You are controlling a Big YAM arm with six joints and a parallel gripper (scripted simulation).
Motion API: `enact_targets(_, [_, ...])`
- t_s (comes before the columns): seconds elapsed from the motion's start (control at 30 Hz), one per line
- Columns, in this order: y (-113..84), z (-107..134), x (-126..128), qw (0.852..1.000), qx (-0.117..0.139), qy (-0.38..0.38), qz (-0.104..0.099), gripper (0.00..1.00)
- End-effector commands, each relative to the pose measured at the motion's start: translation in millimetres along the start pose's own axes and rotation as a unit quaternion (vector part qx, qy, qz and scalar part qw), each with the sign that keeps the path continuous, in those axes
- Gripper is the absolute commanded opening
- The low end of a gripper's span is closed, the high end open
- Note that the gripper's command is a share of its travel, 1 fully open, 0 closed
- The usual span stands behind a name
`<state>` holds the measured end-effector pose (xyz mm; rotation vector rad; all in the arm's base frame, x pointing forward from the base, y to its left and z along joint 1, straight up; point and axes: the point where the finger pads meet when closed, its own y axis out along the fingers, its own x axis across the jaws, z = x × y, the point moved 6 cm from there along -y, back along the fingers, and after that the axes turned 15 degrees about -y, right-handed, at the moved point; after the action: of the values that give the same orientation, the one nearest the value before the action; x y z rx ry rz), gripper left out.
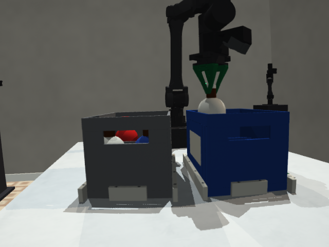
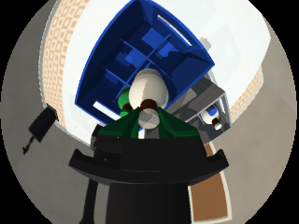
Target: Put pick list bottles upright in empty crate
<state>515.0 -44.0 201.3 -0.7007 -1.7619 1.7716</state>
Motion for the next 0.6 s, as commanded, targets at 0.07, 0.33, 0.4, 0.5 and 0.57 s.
enact_targets(0.07, [-18.7,-6.8,-6.7,0.999,-0.022,0.001,0.028,0.00])
enact_targets(0.33, [-16.5,-6.1,-5.5,0.999,-0.024,0.001,0.030,0.00])
enact_targets(0.4, [-18.0,-9.1,-9.1,0.999,-0.028,0.001,0.034,0.00])
enact_targets(0.5, [-15.7,-10.1,-9.9,0.999,-0.028,0.001,0.035,0.00])
enact_targets(0.57, [-7.0,-8.6,-7.8,0.999,-0.024,0.001,0.029,0.00])
